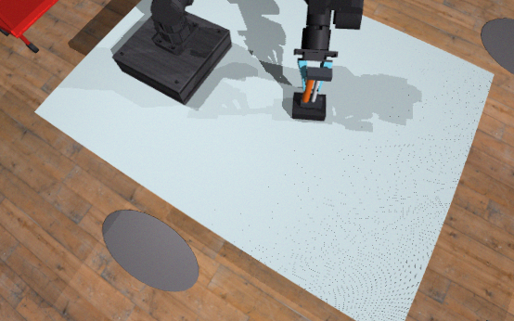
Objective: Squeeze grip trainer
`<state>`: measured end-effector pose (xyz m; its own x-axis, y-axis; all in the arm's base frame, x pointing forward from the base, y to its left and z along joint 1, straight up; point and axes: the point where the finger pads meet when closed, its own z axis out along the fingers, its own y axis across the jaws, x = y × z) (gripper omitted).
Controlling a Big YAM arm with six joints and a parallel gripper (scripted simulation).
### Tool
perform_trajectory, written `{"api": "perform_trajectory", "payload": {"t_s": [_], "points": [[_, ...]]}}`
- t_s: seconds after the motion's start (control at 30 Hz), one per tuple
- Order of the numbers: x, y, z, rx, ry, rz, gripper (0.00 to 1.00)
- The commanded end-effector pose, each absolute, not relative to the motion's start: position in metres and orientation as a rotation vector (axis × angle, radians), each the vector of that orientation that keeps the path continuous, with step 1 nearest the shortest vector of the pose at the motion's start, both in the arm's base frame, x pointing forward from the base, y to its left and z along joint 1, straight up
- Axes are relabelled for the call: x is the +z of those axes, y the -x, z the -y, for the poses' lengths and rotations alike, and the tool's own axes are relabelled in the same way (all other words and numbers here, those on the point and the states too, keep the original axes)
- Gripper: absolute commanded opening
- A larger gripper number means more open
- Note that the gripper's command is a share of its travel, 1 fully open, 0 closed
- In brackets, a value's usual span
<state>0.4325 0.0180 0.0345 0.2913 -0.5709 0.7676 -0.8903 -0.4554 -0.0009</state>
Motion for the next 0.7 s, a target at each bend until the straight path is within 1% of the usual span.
{"api": "perform_trajectory", "payload": {"t_s": [0.0,0.33,0.37,0.43,0.67], "points": [[0.038,-0.446,-0.022,1.017,-2.149,1.319,0.21],[0.038,-0.446,-0.022,1.017,-2.149,1.319,0.21],[0.038,-0.446,-0.022,1.017,-2.149,1.319,0.76],[0.033,-0.435,-0.018,0.984,-2.147,1.295,0.76],[0.038,-0.436,-0.019,0.997,-2.146,1.306,0.76]]}}
